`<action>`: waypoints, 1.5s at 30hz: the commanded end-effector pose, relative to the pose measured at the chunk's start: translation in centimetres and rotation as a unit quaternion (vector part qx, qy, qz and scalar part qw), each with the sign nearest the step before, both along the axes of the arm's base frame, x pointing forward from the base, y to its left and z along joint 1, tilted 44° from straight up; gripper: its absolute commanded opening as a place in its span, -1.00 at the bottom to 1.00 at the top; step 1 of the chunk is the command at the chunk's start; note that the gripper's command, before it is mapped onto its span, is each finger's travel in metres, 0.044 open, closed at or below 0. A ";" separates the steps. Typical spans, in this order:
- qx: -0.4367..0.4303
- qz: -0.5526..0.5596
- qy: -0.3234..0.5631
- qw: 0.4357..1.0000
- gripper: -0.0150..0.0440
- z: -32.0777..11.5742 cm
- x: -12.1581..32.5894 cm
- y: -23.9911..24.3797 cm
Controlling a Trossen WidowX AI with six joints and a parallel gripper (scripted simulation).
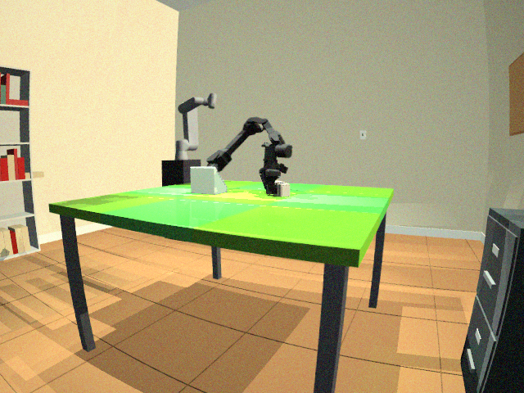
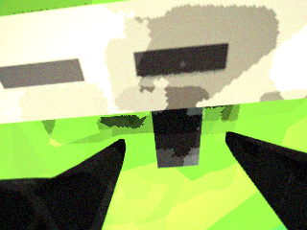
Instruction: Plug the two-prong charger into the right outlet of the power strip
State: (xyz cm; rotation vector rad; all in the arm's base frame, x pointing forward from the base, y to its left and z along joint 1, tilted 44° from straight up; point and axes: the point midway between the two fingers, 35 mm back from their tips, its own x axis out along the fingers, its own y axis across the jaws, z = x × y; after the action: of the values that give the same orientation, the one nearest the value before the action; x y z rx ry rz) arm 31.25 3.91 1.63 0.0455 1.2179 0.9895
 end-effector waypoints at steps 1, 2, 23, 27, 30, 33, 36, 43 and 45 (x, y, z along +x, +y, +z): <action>0.001 0.002 -0.001 1.000 1.00 -0.4 -0.5 -0.2; 0.001 0.002 -0.001 1.000 1.00 -0.4 -0.7 -0.3; 0.001 0.002 0.000 1.000 1.00 -1.9 -3.2 -1.7; 0.001 0.002 0.000 1.000 1.00 -2.2 -3.7 -1.9; 0.001 0.002 0.000 1.000 1.00 -2.4 -4.1 -2.1; 0.008 -0.005 -0.002 1.000 1.00 -2.1 -3.8 -2.1; 0.075 -0.055 -0.054 0.994 1.00 -0.3 -3.3 -3.2; 0.183 -0.152 -0.179 0.955 1.00 3.9 -2.8 -6.4; 0.183 -0.152 -0.179 0.955 1.00 3.9 -2.8 -6.4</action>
State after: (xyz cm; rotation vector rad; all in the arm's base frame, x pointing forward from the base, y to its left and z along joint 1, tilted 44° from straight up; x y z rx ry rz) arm 28.48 -2.32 4.82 0.3053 0.7293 0.8934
